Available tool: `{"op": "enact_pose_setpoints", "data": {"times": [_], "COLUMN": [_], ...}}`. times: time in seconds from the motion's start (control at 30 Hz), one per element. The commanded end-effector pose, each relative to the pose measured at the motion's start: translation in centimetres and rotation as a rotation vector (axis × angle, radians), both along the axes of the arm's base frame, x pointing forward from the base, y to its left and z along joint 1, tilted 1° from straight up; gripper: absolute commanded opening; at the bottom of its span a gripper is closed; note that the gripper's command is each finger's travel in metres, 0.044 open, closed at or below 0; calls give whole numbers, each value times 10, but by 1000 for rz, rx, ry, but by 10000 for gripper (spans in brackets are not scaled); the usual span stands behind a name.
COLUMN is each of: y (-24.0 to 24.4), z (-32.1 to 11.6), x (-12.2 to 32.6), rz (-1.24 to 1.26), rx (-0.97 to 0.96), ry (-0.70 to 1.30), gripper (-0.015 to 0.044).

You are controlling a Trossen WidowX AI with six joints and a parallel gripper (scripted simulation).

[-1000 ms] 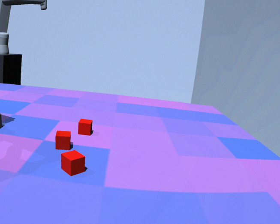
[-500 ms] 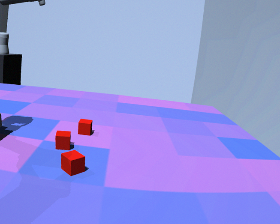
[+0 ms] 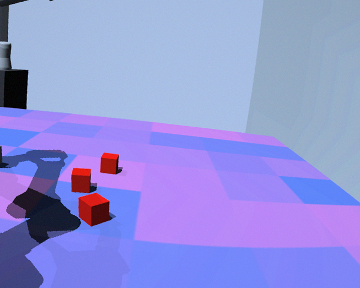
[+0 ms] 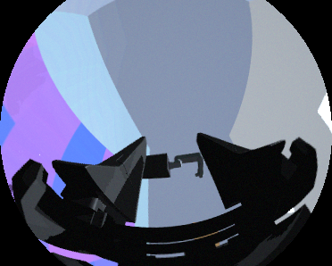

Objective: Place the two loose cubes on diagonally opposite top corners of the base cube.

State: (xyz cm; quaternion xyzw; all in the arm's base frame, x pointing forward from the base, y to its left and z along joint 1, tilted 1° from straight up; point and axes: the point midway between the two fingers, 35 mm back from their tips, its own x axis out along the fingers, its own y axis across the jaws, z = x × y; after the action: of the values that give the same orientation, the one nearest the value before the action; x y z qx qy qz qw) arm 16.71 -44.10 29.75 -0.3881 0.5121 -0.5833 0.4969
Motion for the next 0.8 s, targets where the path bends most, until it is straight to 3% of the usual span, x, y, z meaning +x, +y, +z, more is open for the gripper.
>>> {"op": "enact_pose_setpoints", "data": {"times": [0.0,0.4,0.77], "y": [17,115,240], "z": [-12,-73,-125], "x": [36,146,188], "rz": [109,354,287], "rx": [51,415,856], "ry": [-126,-556,-839], "gripper": [265,265,265]}}
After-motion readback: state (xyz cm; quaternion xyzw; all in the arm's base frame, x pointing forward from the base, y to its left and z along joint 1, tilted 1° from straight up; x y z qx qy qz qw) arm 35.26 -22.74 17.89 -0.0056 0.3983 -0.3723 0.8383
